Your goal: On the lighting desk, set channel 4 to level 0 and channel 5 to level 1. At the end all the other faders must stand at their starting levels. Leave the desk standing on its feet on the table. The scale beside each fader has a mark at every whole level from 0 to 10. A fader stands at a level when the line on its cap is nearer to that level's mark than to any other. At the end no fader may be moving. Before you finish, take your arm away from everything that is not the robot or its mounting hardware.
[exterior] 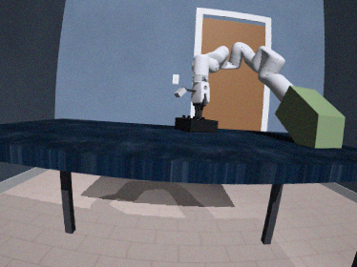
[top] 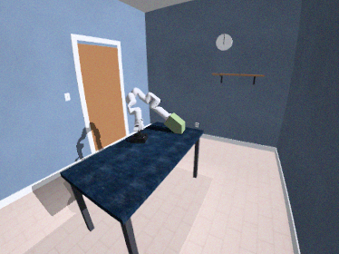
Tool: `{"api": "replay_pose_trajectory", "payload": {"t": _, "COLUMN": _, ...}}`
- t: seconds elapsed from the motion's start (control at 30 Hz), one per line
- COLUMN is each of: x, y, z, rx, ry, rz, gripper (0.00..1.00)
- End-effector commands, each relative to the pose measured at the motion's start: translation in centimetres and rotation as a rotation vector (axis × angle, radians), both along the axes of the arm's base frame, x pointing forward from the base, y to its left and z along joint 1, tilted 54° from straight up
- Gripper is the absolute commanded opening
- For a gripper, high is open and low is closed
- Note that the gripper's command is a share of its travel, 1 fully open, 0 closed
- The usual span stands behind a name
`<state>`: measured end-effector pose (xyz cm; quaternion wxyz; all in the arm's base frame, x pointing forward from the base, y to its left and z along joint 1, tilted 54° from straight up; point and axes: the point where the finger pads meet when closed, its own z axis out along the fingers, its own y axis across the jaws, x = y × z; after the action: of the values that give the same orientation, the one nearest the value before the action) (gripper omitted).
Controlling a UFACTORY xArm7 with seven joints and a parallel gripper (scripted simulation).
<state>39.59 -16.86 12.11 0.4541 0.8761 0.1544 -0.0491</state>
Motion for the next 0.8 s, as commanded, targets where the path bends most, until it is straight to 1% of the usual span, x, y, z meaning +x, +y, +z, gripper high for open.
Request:
{"api": "replay_pose_trajectory", "payload": {"t": 0.0, "x": 0.4, "y": 0.2, "z": 0.0, "rx": 0.001, "ry": -0.002, "rz": 0.004, "gripper": 0.00}}
{"api": "replay_pose_trajectory", "payload": {"t": 0.77, "x": 1.5, "y": 0.5, "z": -0.3, "rx": 0.001, "ry": -0.002, "rz": 0.004, "gripper": 0.00}}
